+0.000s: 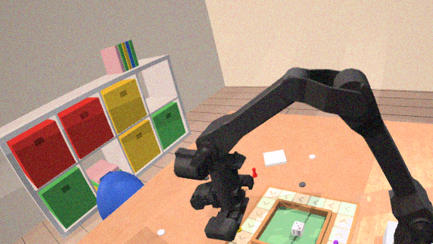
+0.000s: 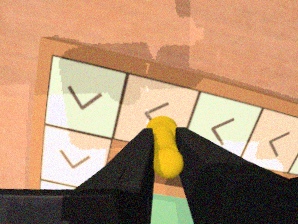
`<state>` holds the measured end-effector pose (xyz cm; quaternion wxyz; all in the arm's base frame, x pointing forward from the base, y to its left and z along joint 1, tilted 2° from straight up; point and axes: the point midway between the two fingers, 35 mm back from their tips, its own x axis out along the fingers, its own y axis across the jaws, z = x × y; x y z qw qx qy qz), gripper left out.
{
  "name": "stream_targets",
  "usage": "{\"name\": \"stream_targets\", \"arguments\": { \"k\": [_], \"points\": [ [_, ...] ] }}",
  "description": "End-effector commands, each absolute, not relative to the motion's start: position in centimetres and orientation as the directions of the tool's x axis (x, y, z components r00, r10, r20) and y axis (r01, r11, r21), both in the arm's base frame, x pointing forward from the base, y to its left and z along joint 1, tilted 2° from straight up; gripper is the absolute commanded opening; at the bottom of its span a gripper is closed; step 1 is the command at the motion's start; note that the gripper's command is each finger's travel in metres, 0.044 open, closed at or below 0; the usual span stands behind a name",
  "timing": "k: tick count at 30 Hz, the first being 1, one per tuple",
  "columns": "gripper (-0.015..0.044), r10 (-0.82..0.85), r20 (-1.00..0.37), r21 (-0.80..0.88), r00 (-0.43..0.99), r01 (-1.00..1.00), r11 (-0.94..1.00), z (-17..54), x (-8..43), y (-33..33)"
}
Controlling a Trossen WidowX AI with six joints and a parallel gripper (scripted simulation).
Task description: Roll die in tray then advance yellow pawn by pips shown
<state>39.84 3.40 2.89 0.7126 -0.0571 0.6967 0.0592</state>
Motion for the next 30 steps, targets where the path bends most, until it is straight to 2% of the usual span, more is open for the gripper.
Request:
{"name": "stream_targets", "arguments": {
  "k": [1,19,30],
  "points": [
    [0.0,0.006,-1.0,0.005,0.001,-0.16,0.987,1.2,39.3,3.4],
    [0.0,0.006,-1.0,0.005,0.001,-0.16,0.987,-0.5,39.3,3.4],
    [0.0289,0.005,-1.0,0.003,0.012,-0.163,0.987,1.2,39.8,3.4]
  ]
}}
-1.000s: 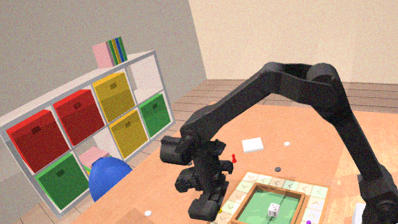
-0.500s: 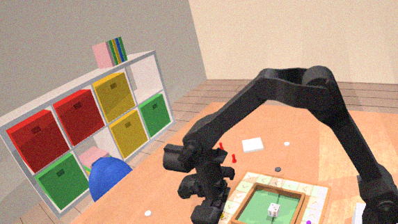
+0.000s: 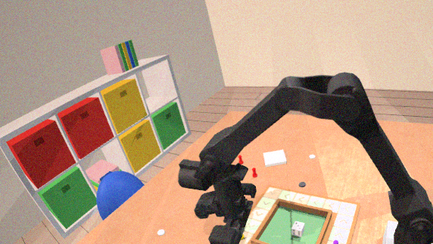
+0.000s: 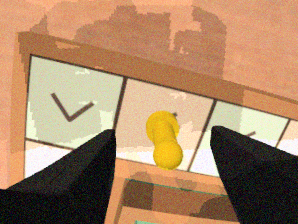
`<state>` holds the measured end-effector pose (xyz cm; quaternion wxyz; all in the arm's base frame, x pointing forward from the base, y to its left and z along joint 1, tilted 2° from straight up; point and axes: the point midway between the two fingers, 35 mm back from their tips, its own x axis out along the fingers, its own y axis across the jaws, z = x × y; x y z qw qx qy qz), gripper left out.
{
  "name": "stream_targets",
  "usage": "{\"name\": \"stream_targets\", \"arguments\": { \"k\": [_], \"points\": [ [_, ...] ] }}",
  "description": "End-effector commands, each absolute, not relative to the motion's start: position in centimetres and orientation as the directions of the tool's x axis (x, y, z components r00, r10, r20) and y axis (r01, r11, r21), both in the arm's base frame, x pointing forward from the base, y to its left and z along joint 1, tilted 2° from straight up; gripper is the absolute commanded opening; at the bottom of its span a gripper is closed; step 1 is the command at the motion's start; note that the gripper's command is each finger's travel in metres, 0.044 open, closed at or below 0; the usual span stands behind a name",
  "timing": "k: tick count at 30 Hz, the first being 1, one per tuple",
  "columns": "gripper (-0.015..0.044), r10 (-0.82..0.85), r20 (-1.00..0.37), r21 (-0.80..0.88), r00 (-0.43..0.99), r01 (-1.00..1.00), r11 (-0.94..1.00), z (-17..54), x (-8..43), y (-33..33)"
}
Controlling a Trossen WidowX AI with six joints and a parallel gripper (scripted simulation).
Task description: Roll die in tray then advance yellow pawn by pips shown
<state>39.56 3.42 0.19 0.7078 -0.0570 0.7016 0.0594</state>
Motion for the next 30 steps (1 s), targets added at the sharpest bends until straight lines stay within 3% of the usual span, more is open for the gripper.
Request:
{"name": "stream_targets", "arguments": {
  "k": [1,6,10,21,22,30],
  "points": [
    [0.0315,0.005,-1.0,0.003,0.008,-0.162,0.987,2.6,39.8,3.4],
    [0.044,0.006,-1.0,0.005,0.002,-0.16,0.987,5.1,39.7,3.4],
    [0.044,0.005,-1.0,0.005,0.001,-0.142,0.99,6.4,38.2,2.9],
    [0.044,0.003,-1.0,0.003,-0.008,-0.004,1.0,12.5,25.1,-0.1],
    [0.044,0.003,-1.0,0.002,0.017,-0.044,0.999,12.2,29.1,0.5],
    [0.044,0.003,-1.0,0.002,0.017,-0.044,0.999,12.2,29.1,0.5]
  ]
}}
